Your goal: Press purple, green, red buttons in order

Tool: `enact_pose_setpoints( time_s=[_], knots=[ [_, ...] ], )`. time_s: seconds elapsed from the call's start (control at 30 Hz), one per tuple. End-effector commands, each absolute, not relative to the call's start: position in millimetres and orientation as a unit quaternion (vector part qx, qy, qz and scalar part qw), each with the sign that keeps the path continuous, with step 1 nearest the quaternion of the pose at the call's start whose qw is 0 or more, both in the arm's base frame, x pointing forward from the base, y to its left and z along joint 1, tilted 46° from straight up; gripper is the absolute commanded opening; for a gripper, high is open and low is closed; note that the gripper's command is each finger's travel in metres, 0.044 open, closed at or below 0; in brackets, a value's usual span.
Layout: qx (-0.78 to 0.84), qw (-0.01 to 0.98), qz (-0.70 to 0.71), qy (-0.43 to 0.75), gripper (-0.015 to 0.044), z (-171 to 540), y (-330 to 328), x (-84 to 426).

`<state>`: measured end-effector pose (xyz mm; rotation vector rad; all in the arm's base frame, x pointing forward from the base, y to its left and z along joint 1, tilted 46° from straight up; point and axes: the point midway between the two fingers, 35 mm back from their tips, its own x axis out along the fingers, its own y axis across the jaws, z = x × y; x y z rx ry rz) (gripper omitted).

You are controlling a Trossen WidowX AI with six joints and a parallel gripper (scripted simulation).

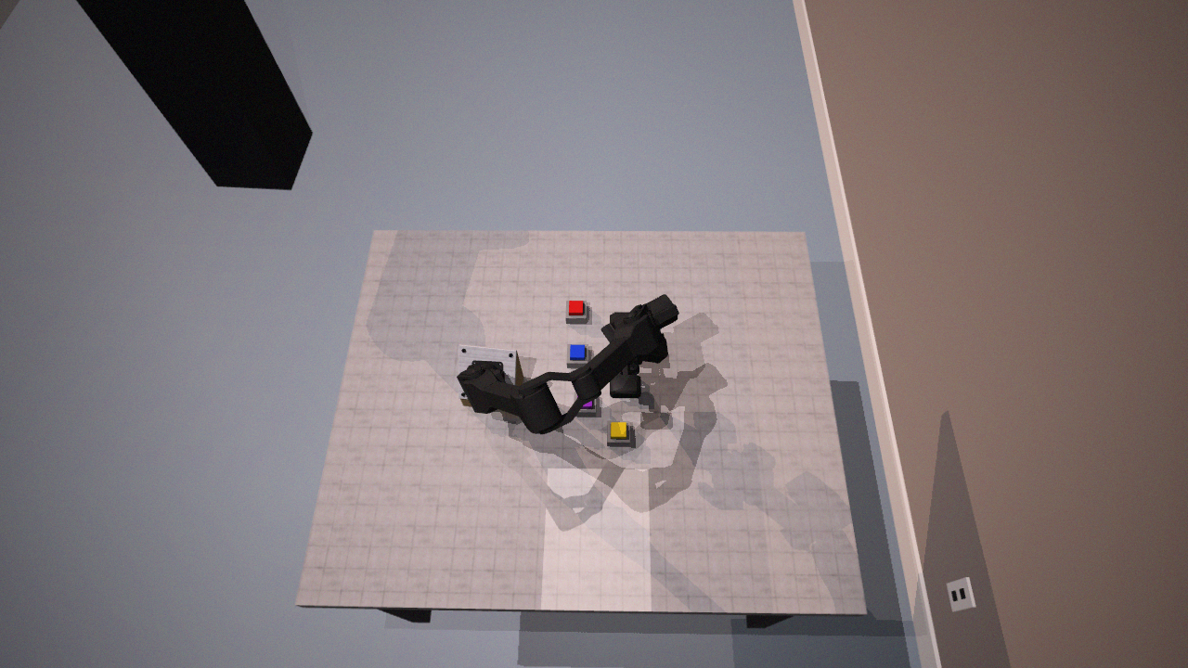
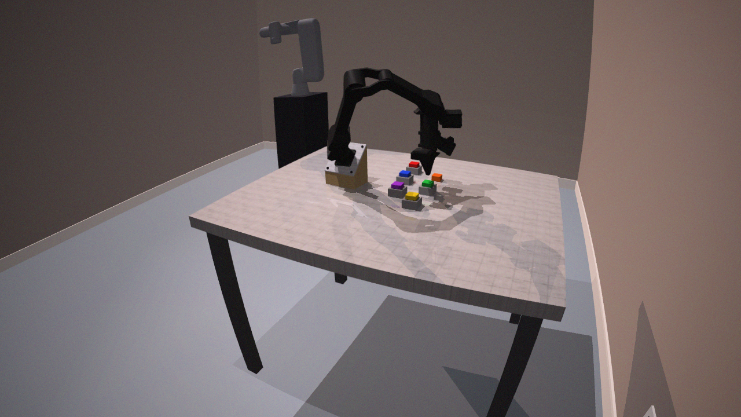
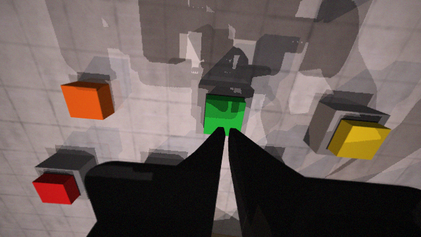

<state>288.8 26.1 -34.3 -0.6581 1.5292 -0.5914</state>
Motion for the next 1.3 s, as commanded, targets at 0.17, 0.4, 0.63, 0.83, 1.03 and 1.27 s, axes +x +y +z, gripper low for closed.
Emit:
enact_pose_setpoints(
  time_s=[0.17,0.4,0.63,0.83,1.03,1.27],
  knots=[
    [-0.284,0.636,-0.259,0.669,0.0020,10.3,71.8,290.8],
    [-0.289,0.636,-0.245,0.672,0.0020,-5.5,93.6,281.2],
    [-0.292,0.635,-0.228,0.678,0.0020,-62.6,161.5,228.9],
    [-0.281,0.636,-0.252,0.672,0.0020,-104.8,195.5,175.1],
    [-0.281,0.637,-0.255,0.672,0.0020,-107.8,197.3,170.9],
    [-0.281,0.637,-0.255,0.671,0.0020,-150.0,155.5,169.4]
  ],
)
